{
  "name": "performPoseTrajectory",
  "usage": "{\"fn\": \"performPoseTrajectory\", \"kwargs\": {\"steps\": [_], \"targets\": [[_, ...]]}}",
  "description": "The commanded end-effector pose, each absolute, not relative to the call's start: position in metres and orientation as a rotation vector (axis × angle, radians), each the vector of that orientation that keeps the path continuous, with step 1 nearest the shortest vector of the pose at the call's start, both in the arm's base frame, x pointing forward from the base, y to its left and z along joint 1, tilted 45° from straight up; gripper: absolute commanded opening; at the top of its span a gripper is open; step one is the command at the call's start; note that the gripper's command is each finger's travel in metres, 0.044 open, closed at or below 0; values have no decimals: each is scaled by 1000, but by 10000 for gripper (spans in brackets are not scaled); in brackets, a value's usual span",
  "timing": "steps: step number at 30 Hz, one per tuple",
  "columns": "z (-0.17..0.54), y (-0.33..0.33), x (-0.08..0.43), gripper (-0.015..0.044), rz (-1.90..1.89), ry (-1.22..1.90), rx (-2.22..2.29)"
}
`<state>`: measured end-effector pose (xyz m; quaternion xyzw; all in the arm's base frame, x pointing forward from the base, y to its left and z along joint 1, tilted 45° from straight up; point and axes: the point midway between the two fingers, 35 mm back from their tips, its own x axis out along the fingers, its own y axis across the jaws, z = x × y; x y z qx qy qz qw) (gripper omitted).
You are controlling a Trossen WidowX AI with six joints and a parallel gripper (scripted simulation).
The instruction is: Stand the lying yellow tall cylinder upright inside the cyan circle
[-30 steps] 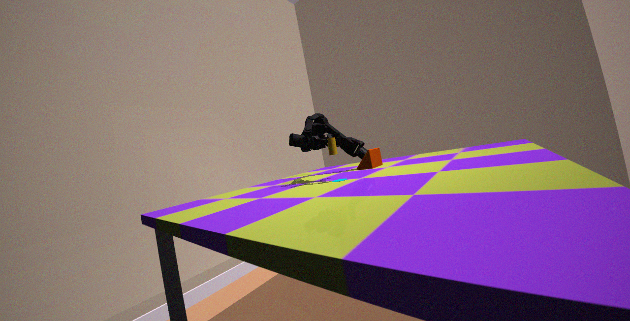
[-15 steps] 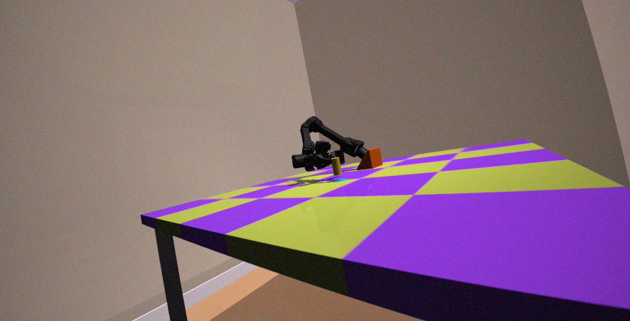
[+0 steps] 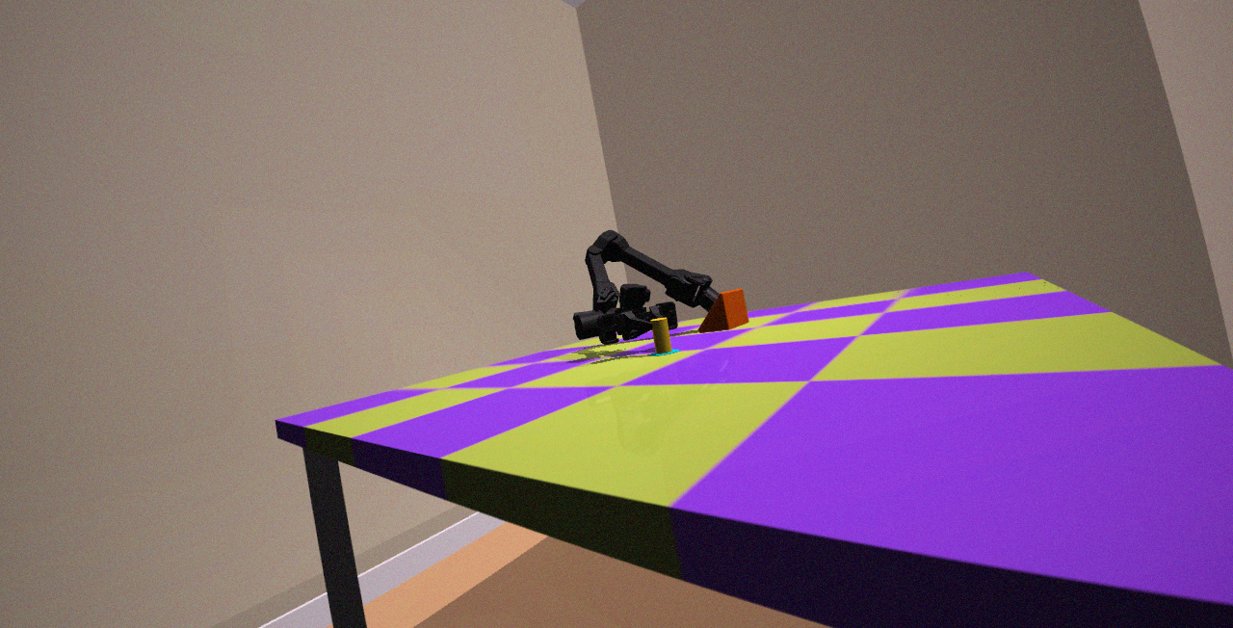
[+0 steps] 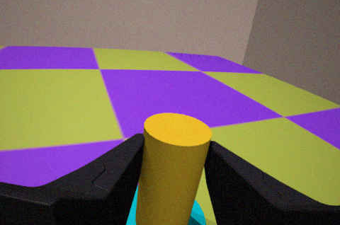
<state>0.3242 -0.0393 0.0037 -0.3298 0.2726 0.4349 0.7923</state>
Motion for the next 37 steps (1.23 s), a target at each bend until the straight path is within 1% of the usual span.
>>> {"fn": "performPoseTrajectory", "kwargs": {"steps": [1,12,18,27,31,37], "targets": [[2,-39,324,105,939,583,-707],[2,-39,324,394,939,583,-707],[7,-35,325,400,940,584,-708],[63,18,332,400,949,574,-701],[67,22,332,400,950,581,-698],[51,31,340,400,940,888,-663]]}}
